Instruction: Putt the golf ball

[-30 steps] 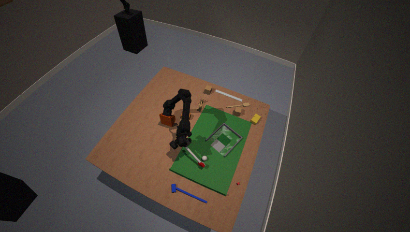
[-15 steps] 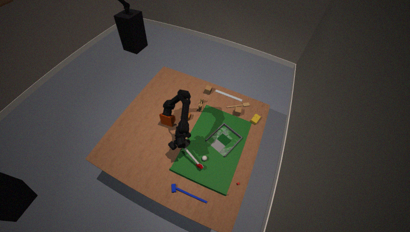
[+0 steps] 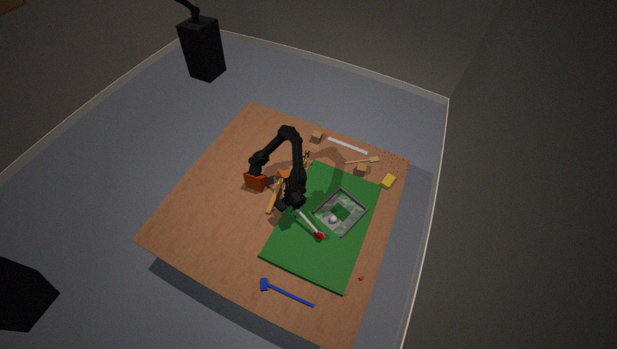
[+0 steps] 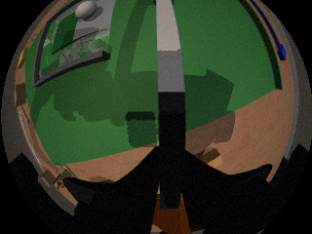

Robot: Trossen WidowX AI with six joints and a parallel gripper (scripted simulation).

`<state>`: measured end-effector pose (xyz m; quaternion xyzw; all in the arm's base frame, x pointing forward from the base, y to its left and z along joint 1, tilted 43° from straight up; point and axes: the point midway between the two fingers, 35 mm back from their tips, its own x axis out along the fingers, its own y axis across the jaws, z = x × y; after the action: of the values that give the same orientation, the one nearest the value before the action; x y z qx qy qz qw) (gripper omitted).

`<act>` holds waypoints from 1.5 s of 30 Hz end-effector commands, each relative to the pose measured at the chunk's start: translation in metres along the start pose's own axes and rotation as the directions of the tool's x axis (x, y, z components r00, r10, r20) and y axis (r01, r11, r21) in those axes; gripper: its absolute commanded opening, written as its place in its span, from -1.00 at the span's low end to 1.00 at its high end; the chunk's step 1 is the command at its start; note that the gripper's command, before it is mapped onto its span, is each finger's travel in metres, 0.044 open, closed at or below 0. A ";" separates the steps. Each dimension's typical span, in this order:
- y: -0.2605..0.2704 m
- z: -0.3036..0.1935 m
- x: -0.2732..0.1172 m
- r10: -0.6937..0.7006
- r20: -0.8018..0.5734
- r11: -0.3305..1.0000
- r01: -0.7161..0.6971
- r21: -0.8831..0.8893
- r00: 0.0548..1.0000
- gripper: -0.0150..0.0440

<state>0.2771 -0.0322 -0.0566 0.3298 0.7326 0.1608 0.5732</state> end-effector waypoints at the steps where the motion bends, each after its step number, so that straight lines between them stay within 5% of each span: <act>1: 0.000 0.004 -0.021 -0.004 0.021 1.000 0.004 -0.004 1.000 -0.49; 8: 0.000 0.001 -0.056 -0.004 0.020 1.000 0.004 -0.004 1.000 -0.49; 45: -0.001 0.001 -0.048 0.002 0.018 1.000 -0.002 0.005 1.000 -0.49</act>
<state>0.2837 -0.0649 -0.0218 0.3326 0.7284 0.1575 0.5779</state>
